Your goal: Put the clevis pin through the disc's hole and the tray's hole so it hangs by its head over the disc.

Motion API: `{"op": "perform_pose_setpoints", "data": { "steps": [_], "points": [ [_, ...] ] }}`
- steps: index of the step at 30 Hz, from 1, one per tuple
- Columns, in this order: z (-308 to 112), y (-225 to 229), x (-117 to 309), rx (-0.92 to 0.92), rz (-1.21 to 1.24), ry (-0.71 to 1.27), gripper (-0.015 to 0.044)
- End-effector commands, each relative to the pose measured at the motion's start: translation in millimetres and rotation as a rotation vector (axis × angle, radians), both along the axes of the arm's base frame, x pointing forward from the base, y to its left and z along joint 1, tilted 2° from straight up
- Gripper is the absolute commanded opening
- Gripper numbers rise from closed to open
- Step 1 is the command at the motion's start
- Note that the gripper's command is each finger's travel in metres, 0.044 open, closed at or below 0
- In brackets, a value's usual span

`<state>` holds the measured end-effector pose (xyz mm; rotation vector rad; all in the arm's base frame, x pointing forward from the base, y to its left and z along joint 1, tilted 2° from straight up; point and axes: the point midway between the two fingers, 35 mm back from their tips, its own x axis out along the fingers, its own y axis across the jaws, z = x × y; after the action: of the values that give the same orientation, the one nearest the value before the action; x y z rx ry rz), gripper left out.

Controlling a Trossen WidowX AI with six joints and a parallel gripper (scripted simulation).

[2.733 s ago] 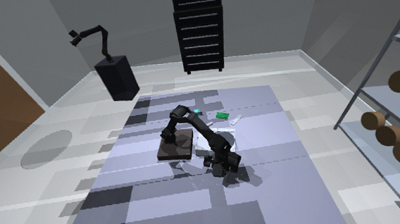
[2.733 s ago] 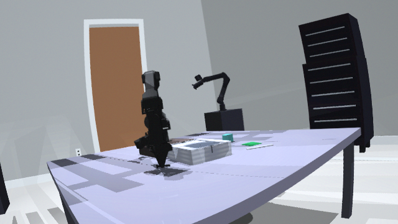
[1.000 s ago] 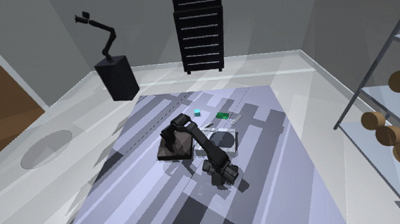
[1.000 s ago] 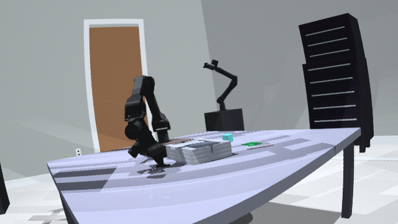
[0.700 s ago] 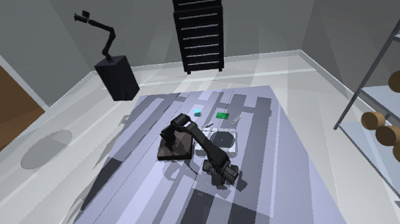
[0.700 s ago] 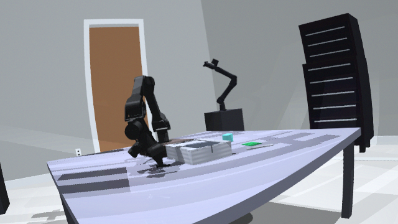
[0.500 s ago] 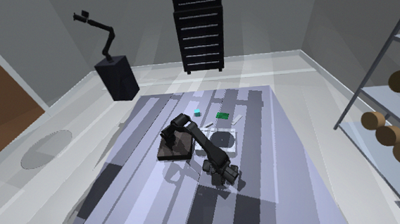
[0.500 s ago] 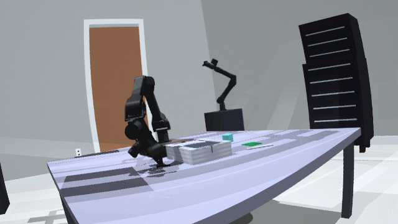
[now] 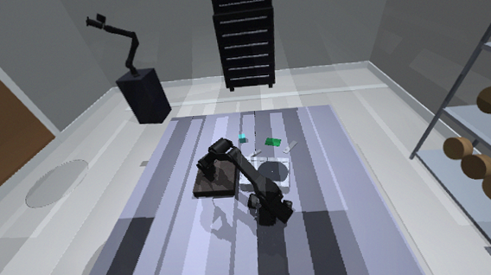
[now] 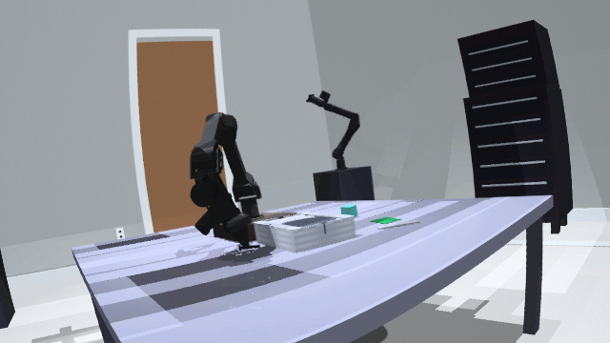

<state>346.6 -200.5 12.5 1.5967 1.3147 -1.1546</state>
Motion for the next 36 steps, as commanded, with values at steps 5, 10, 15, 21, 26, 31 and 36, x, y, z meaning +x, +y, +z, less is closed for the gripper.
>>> {"op": "perform_pose_setpoints", "data": {
  "steps": [5,10,15,21,26,31,36],
  "points": [
    [29.7,0.3,1.6,-0.007,-0.002,-0.01,0.0],
    [44.9,1.0,1.6,-0.007,-0.002,-0.01,0.0],
    [42.4,2.4,1.8,-0.01,0.025,-0.013,0.0],
    [44.4,15.9,5.7,-0.039,0.22,-0.055,0.0],
    [46.2,27.5,8.6,-0.062,0.389,-0.09,0.0],
    [47.9,39.2,11.1,-0.083,0.557,-0.124,0.0],
    [49.5,50.7,13.2,-0.102,0.727,-0.156,0.0]
  ]
}}
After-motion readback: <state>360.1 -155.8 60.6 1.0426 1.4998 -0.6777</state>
